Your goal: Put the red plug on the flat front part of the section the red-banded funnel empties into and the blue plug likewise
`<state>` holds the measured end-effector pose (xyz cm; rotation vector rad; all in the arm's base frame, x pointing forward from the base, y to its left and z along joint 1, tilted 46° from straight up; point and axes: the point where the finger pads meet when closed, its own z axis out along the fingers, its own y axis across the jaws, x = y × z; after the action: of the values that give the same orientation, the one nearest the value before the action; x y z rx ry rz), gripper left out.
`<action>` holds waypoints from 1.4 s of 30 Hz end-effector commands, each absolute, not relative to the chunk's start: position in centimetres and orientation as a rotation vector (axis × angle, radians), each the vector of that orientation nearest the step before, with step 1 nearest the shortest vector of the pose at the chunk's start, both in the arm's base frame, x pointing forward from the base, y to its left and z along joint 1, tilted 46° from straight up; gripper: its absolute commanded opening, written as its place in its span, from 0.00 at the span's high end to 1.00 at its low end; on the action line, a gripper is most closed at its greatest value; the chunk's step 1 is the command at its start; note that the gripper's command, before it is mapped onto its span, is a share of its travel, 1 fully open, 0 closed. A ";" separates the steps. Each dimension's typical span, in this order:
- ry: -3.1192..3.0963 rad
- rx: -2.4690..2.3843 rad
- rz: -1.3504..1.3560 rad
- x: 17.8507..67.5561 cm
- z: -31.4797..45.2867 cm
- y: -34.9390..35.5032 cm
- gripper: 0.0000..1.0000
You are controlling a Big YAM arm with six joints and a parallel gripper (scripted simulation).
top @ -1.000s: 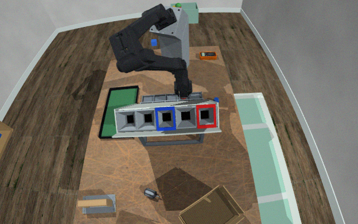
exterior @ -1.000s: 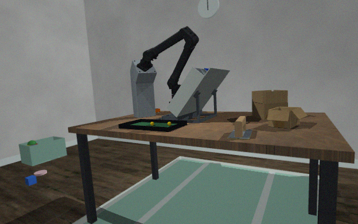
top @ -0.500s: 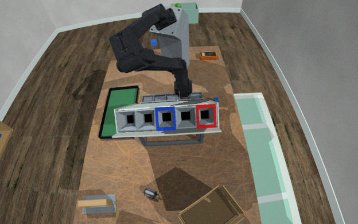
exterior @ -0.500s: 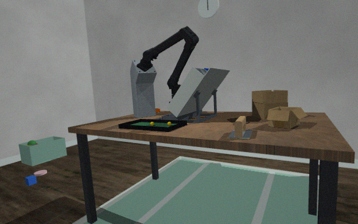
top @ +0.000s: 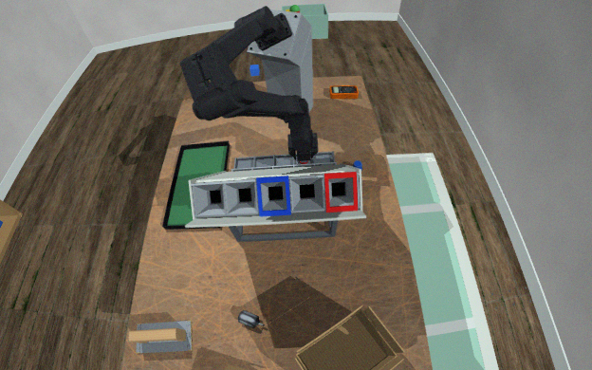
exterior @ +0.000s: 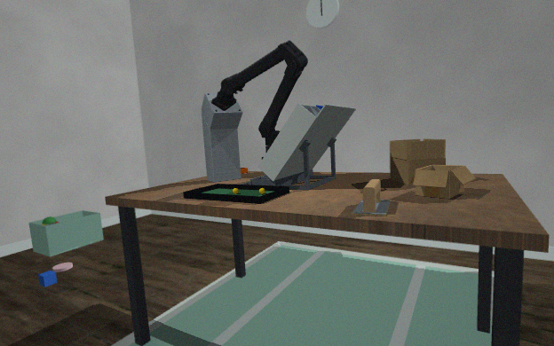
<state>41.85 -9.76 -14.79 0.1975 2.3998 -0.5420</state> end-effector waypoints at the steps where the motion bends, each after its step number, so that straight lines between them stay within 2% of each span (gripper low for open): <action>1: 2.425 0.174 -0.540 40.1 -14.6 -9.0 0.41; 42: 2.427 0.183 -0.538 38.4 -12.7 -7.8 0.41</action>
<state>40.23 -8.52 -12.84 0.1921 2.4007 -0.5435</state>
